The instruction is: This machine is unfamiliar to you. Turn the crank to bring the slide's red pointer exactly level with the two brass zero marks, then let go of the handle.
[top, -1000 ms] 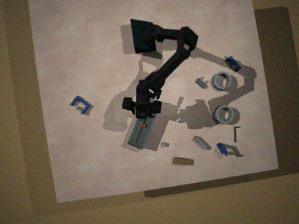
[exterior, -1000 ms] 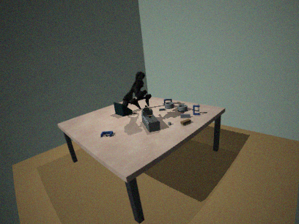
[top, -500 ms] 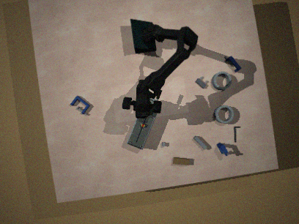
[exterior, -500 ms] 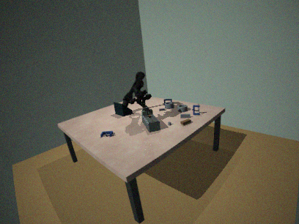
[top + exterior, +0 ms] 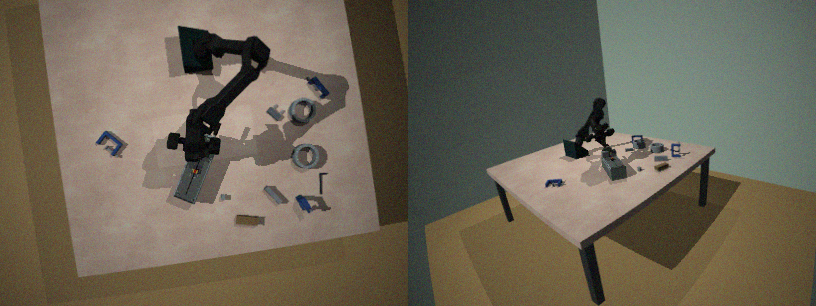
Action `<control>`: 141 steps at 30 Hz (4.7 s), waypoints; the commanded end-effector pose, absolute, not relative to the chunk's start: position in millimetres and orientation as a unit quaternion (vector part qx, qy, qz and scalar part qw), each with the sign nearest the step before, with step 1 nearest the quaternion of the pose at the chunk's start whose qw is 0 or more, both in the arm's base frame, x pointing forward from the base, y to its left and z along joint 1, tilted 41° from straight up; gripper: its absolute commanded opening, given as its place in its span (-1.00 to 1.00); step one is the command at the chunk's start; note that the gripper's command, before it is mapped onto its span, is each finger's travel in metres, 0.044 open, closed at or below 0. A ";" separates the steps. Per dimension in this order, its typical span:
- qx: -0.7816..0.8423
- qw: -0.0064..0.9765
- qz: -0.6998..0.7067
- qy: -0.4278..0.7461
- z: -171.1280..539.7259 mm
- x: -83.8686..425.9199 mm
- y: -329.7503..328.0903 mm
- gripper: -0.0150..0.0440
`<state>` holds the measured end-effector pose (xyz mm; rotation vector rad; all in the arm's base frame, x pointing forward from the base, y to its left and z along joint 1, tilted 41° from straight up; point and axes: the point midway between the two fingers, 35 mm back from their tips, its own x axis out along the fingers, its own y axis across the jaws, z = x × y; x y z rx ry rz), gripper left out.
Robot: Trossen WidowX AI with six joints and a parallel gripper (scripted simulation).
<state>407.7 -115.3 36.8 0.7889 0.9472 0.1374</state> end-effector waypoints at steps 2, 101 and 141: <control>0.370 0.814 0.064 0.444 36.8 407.8 -115.3 -0.49; 0.370 0.814 0.065 0.444 37.0 407.8 -115.4 -0.49; 0.370 0.814 0.065 0.444 37.0 407.8 -115.4 -0.16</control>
